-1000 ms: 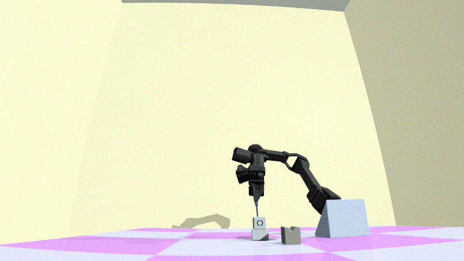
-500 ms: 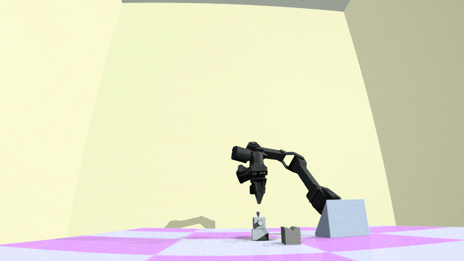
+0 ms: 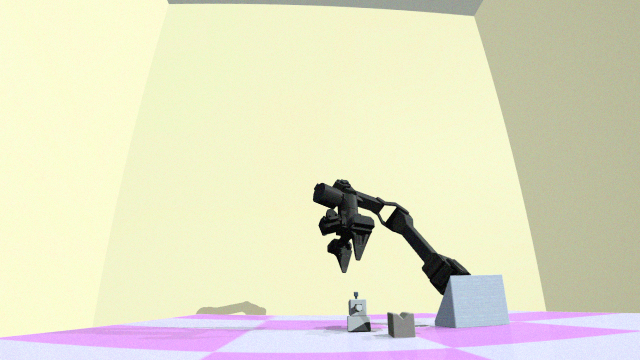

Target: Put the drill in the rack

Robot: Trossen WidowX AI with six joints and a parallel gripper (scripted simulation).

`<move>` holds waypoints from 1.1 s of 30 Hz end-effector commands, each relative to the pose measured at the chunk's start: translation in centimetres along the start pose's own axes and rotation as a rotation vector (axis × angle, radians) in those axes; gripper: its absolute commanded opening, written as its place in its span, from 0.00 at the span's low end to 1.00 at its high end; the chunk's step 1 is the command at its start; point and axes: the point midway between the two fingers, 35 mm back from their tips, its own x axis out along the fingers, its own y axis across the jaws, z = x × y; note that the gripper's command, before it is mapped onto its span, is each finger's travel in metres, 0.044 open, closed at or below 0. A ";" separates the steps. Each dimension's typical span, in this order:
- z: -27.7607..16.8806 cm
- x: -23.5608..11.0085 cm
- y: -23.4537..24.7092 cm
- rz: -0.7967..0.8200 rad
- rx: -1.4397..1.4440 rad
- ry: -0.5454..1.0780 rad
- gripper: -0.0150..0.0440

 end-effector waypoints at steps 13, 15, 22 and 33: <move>3.0 10.9 10.1 -0.170 -1.173 0.228 1.00; 3.0 10.9 10.1 -0.170 -1.173 0.228 1.00; 3.0 10.9 10.1 -0.170 -1.173 0.228 1.00; 3.0 10.9 10.1 -0.170 -1.173 0.228 1.00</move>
